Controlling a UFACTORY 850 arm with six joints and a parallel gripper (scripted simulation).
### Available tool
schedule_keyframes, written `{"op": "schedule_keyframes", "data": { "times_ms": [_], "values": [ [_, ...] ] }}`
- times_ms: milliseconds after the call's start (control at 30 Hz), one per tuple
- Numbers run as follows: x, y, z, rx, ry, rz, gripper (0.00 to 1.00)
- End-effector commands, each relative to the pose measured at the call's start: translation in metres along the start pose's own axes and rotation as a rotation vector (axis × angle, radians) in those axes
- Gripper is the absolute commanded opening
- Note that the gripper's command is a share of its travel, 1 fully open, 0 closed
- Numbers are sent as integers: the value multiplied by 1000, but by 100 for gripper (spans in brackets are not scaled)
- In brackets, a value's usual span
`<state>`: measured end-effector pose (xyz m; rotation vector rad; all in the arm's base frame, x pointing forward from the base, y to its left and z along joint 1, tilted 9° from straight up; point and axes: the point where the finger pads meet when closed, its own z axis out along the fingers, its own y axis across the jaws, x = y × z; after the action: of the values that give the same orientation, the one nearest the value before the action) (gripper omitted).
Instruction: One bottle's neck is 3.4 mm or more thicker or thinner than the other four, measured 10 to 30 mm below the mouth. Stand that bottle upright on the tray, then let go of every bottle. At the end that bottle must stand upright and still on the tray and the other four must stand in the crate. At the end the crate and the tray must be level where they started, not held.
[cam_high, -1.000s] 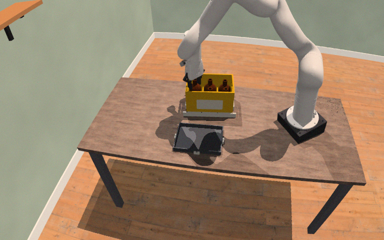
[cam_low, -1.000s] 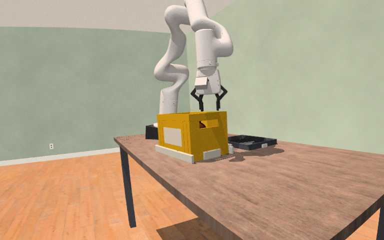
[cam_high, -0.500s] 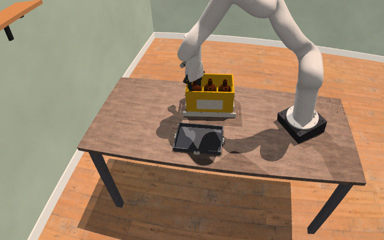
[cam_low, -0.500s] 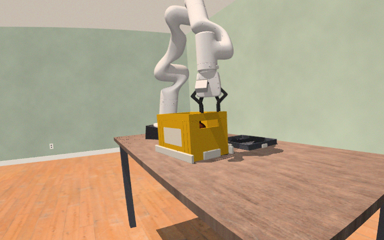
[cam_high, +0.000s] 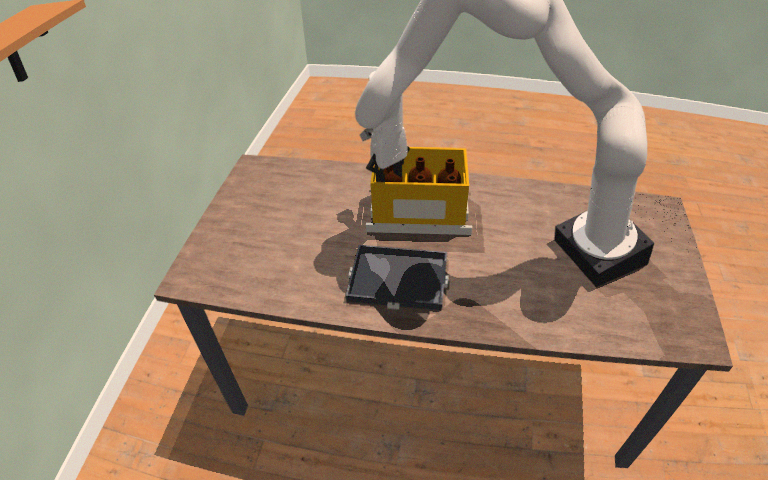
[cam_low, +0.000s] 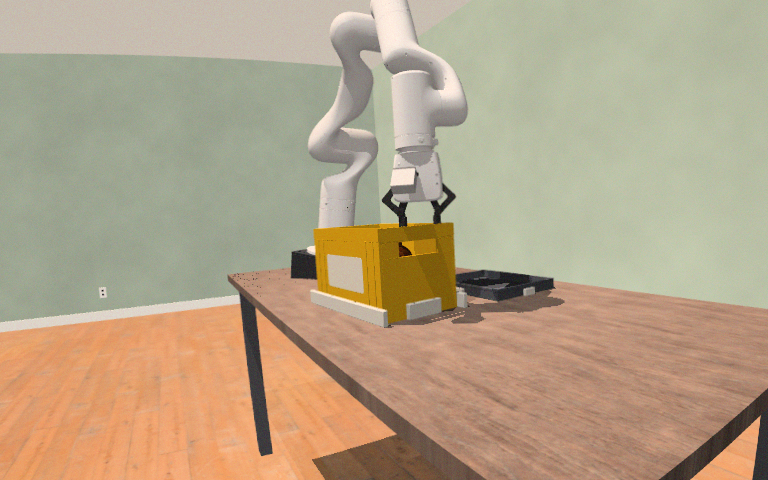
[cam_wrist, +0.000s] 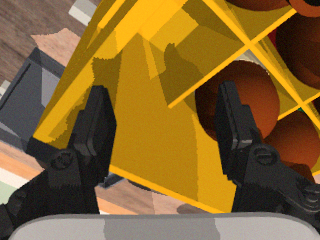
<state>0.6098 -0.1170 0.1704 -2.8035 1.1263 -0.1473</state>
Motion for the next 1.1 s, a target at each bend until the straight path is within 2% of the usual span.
{"op": "schedule_keyframes", "data": {
  "times_ms": [0,1067],
  "values": [
    [1,-1,4,1,2,0,65],
    [1,-1,11,1,2,0,65]
  ]
}}
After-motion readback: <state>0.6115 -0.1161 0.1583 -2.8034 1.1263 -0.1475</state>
